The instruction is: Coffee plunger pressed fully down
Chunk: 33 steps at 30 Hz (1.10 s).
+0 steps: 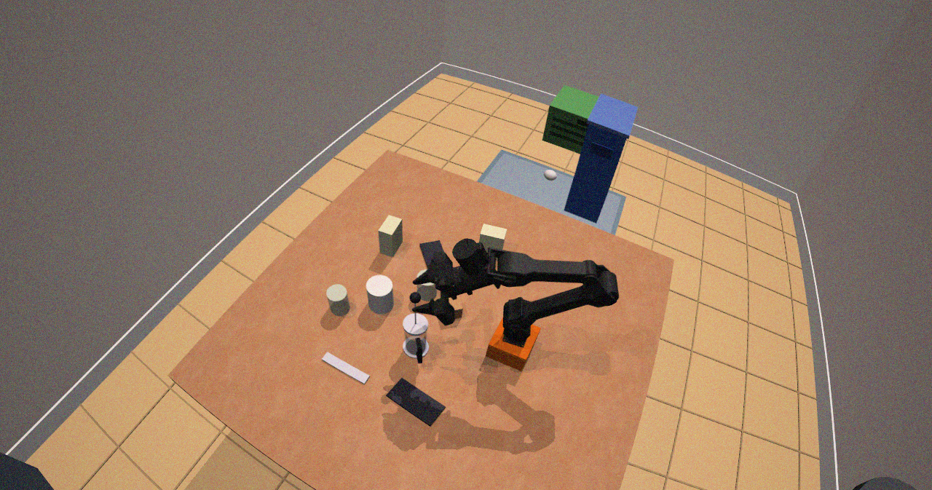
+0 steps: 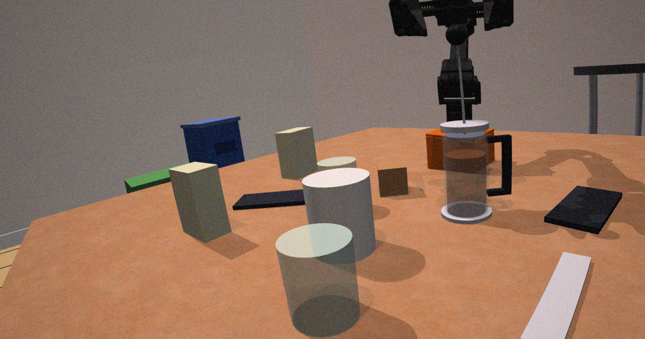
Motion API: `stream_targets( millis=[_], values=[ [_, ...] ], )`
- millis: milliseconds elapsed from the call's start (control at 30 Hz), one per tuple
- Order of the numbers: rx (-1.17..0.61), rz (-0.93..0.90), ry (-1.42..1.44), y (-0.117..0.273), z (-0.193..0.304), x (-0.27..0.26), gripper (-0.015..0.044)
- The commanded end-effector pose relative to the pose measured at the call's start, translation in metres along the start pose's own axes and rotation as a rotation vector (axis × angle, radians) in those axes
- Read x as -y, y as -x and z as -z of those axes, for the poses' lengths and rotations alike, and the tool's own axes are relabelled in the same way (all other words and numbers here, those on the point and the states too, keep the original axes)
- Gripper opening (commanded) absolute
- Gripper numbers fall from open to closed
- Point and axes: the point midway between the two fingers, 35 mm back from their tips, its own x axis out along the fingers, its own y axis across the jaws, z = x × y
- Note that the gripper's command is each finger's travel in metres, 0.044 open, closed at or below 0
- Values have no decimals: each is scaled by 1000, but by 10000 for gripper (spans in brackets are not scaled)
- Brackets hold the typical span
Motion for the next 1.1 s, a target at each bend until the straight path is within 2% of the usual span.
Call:
stream_targets(
  millis=[0,233,267,1067],
  values=[
    [-11,4,-8,-3,3,1,309],
    [-11,4,-8,-3,3,1,125],
    [-11,4,-8,-3,3,1,113],
    [-11,4,-8,-17,19,1,113]
  ],
)
